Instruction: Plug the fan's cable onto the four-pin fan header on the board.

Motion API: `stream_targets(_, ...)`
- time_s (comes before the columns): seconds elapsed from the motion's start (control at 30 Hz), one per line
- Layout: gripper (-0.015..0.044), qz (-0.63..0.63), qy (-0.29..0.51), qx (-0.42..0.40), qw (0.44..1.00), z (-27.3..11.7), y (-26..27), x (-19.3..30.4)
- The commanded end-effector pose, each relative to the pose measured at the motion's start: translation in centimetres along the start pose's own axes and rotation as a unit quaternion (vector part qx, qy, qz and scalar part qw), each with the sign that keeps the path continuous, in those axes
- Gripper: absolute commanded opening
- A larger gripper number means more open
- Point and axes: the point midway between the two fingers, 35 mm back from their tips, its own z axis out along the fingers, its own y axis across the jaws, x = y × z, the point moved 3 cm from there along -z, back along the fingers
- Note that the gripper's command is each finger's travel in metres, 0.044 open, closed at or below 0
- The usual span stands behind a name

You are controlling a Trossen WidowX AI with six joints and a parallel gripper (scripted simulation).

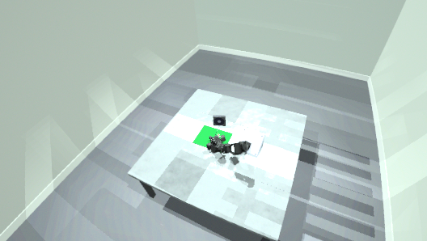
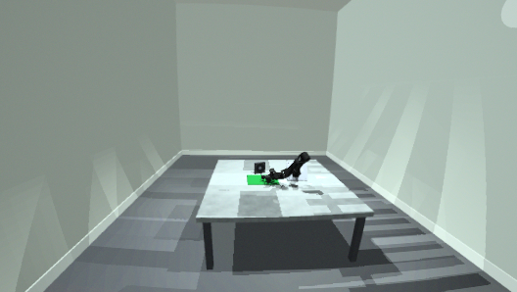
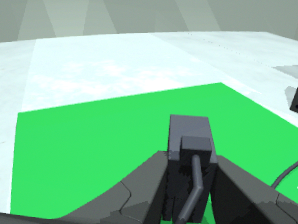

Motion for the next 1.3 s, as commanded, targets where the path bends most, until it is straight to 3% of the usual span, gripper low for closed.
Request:
stream_targets(0.0, 0.0, 0.001, -0.001, 0.003, 1.0, 0.1, -0.2, 0.4)
stream_targets(1.27, 0.0, 0.0, 0.001, 0.001, 1.0, 0.2, -0.1, 1.4)
